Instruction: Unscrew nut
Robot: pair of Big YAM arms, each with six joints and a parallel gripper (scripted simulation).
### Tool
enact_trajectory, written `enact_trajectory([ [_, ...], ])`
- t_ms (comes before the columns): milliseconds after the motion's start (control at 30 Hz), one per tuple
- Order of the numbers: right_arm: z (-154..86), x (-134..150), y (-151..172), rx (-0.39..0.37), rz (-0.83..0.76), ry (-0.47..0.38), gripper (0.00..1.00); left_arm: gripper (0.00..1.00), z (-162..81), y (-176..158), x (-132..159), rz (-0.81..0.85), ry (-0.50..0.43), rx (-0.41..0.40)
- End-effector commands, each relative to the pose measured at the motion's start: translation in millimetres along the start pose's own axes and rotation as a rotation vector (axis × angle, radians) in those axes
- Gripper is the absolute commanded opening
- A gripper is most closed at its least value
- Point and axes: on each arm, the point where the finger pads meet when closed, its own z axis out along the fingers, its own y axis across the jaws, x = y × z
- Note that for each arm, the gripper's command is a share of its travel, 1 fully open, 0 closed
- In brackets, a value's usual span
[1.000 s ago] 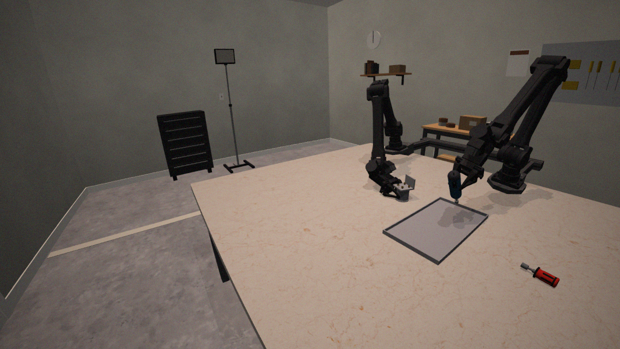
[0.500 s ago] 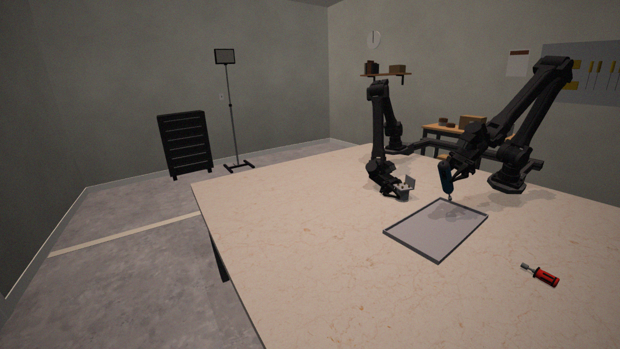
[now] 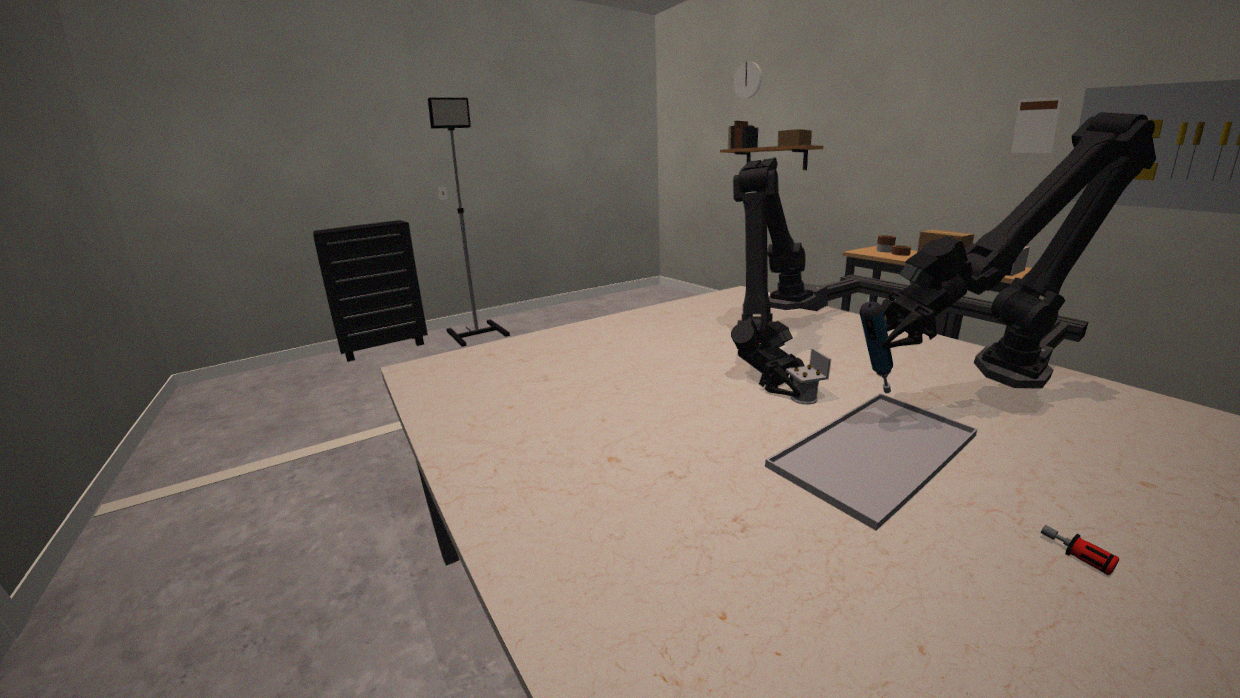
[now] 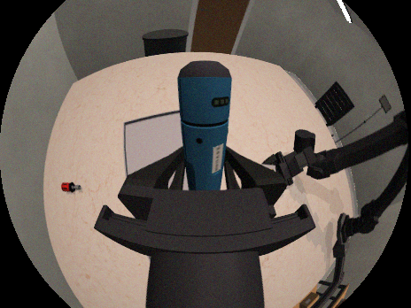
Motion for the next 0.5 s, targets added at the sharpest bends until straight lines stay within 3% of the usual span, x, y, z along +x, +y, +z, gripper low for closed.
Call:
enact_trajectory([
  [0,1.5,-7.7,-6.6,0.009,-0.022,-0.012,0.59,0.42,-11.5,-23.3,-25.7,0.049,-0.107,0.055],
  [167,1.5,-7.7,-6.6,0.009,-0.022,-0.012,0.59,0.42,-18.1,-44.9,-28.0,0.090,-0.152,0.103],
  [300,1.5,-7.7,-6.6,0.009,-0.022,-0.012,0.59,0.42,-17.5,-51.4,-50.3,0.092,-0.196,0.114],
  [367,1.5,-7.7,-6.6,0.009,-0.022,-0.012,0.59,0.42,-17.5,-51.4,-50.3,0.092,-0.196,0.114],
  [400,1.5,-7.7,-6.6,0.009,-0.022,-0.012,0.59,0.42,-21.5,-53.7,-28.7,0.105,-0.170,0.125],
  [467,1.5,-7.7,-6.6,0.009,-0.022,-0.012,0.59,0.42,-25.7,-61.8,-29.1,0.119,-0.189,0.144],
])
